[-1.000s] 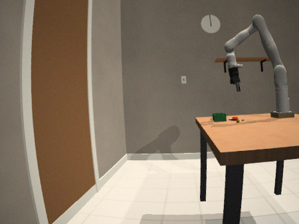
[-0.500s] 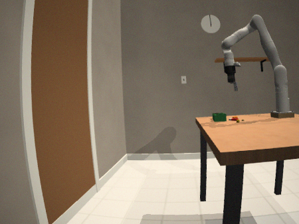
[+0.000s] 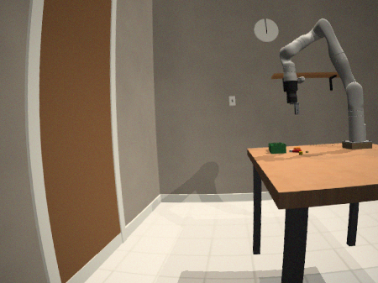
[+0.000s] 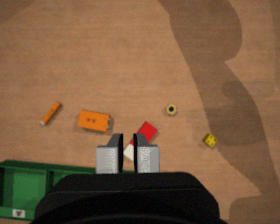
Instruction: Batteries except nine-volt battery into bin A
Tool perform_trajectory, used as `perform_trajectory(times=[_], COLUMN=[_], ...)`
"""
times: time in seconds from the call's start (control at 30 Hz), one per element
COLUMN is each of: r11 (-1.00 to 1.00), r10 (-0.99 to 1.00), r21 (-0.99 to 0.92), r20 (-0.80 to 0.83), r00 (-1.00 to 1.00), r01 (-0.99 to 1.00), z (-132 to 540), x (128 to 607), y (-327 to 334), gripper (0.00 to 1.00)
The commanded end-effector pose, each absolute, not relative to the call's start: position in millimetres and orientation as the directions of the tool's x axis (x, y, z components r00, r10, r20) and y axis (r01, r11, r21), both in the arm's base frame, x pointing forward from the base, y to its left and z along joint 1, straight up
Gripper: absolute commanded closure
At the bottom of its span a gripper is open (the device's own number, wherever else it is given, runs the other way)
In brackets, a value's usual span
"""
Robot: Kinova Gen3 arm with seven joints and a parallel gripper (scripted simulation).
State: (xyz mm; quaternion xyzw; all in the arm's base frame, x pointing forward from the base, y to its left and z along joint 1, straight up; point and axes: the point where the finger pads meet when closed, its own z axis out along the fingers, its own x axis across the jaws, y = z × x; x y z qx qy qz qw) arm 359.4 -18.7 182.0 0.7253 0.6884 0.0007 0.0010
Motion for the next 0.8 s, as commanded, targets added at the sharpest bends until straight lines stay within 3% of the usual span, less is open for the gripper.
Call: perform_trajectory(times=[0.0,0.13,0.5,0.77], r11=[-0.052,-0.052,0.478,0.716], r10=[0.999,0.999,0.879,0.698], r21=[0.003,0.003,0.002,0.001], r20=[0.000,0.000,-0.002,-0.002], r00=[0.052,0.052,-0.478,-0.716], r01=[0.999,0.999,0.878,0.698], z=[182.0,182.0,132.4,105.4], x=[359.7,359.7,398.1,419.0], y=[-18.7,-18.7,-85.5,-122.0], gripper=[0.69,0.69,0.69,0.69])
